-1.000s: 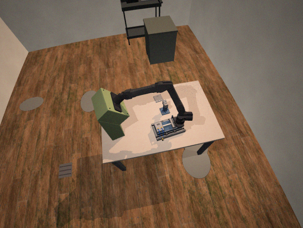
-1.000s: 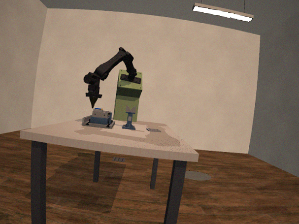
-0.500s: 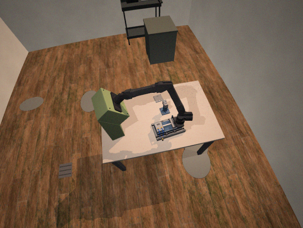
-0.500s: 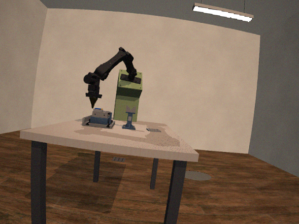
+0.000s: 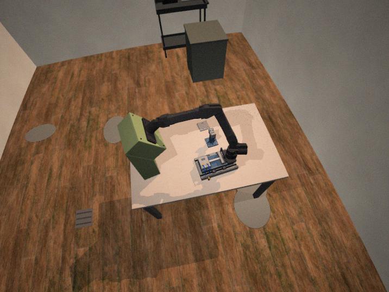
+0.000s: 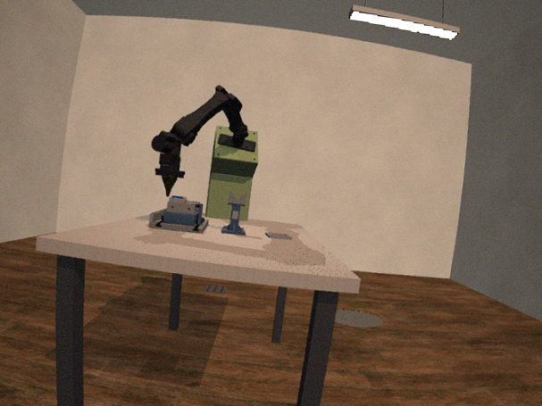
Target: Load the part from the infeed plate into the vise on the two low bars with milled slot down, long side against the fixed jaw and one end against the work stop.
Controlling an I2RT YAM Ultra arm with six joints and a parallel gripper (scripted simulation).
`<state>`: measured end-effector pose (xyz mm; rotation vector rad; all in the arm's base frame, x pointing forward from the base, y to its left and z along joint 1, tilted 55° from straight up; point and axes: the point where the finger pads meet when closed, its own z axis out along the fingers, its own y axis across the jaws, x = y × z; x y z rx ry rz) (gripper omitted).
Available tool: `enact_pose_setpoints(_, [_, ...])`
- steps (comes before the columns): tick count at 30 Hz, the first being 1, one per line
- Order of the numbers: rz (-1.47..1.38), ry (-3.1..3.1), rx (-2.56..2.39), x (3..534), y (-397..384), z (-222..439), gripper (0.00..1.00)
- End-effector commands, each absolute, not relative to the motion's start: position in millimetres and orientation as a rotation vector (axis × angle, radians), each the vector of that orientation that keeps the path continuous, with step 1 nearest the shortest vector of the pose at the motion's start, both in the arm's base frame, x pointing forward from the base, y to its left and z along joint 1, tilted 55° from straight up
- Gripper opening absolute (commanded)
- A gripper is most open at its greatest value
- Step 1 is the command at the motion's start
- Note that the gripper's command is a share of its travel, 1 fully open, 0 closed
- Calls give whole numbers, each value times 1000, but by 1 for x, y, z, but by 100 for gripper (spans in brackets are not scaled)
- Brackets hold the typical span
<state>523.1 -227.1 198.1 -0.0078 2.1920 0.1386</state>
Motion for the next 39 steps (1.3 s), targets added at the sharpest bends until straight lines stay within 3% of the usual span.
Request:
enact_pose_setpoints(1, [101, 2146, -11, 526, -235, 220, 0])
enact_pose_setpoints(39, [120, 2172, 2, 527, -237, 216, 0])
